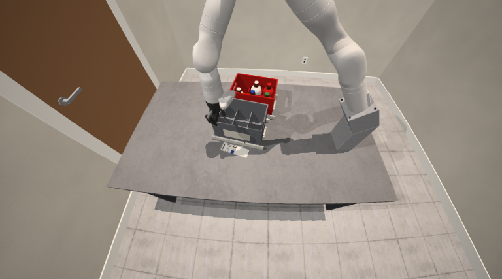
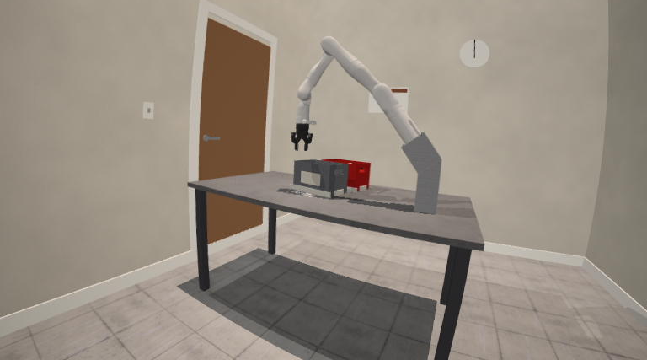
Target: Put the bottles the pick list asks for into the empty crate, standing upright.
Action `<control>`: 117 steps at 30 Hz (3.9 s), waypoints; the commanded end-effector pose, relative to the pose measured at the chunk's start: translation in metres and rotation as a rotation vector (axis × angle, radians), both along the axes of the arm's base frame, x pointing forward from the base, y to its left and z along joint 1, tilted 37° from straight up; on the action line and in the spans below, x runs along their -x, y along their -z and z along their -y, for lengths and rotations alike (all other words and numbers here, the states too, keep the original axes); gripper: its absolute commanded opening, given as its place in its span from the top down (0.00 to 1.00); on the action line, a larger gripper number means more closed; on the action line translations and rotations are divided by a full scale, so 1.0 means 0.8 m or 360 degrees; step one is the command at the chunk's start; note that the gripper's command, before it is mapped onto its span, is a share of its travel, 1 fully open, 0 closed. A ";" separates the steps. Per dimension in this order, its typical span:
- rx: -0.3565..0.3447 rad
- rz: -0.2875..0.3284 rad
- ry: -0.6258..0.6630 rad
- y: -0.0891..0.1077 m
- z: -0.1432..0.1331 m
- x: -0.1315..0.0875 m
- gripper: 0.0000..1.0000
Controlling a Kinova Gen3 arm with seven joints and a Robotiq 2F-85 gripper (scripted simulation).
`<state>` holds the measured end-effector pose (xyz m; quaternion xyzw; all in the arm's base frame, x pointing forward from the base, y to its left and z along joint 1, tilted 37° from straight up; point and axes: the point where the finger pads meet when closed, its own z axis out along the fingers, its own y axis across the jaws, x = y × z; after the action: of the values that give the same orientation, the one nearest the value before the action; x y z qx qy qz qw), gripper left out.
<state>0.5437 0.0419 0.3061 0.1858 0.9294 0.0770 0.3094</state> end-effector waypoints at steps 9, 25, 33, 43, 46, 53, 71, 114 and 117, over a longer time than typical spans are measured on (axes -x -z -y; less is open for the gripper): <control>-0.0301 -0.0010 0.0391 0.005 0.052 0.024 0.33; -0.0749 -0.0032 0.0982 0.014 0.132 0.060 0.33; -0.1005 -0.0044 0.1320 0.020 0.177 0.081 0.33; -0.1262 -0.0057 0.1658 0.025 0.222 0.102 0.33; -0.1309 -0.0059 0.1720 0.027 0.239 0.109 0.33; -0.1309 -0.0059 0.1720 0.030 0.268 0.122 0.33; -0.1308 -0.0059 0.1721 0.041 0.358 0.164 0.33; -0.1308 -0.0059 0.1721 0.055 0.480 0.219 0.33; -0.1308 -0.0059 0.1721 0.055 0.480 0.219 0.33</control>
<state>0.3686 -0.3412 0.2610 0.7282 0.6065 0.2553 0.1919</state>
